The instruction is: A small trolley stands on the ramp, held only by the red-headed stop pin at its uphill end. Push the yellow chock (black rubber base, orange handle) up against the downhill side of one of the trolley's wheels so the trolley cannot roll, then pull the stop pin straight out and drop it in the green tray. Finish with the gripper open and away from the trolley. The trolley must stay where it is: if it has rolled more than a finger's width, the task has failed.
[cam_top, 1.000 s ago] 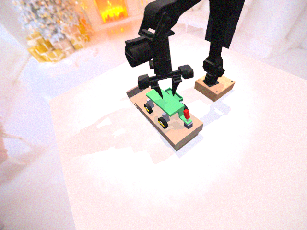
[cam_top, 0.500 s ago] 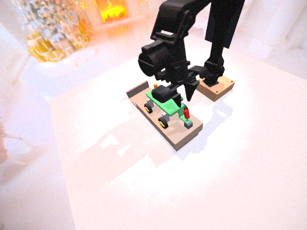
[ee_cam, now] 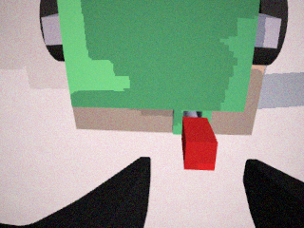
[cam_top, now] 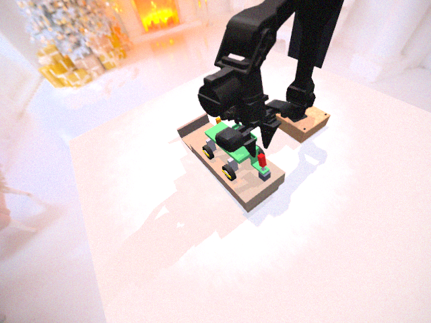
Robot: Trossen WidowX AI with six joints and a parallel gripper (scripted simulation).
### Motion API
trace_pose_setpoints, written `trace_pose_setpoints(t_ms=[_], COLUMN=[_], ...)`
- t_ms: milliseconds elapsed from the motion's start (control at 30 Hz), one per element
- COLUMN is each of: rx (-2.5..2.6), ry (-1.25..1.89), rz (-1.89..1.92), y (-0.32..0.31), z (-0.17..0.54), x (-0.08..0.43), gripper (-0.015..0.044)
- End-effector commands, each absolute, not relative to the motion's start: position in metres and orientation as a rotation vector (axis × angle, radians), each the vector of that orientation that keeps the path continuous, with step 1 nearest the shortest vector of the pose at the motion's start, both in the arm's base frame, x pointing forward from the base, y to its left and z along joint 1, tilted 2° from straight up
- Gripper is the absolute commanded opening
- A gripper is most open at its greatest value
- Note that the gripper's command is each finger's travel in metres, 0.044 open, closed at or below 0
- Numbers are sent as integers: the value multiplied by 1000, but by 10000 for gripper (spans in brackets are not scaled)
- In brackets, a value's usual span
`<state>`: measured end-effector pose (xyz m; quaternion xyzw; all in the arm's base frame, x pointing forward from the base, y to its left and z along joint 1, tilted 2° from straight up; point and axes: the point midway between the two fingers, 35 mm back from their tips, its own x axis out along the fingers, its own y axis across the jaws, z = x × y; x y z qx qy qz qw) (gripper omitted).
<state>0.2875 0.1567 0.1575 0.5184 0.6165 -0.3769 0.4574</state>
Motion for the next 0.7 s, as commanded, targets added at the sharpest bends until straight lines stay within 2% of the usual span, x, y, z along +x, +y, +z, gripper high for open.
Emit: trace_pose_setpoints(t_ms=[0,667], rx=[1278,1278], ry=[1527,1528], rz=[-936,-936], y=[159,165], z=[150,133], x=[285,286], gripper=[190,190])
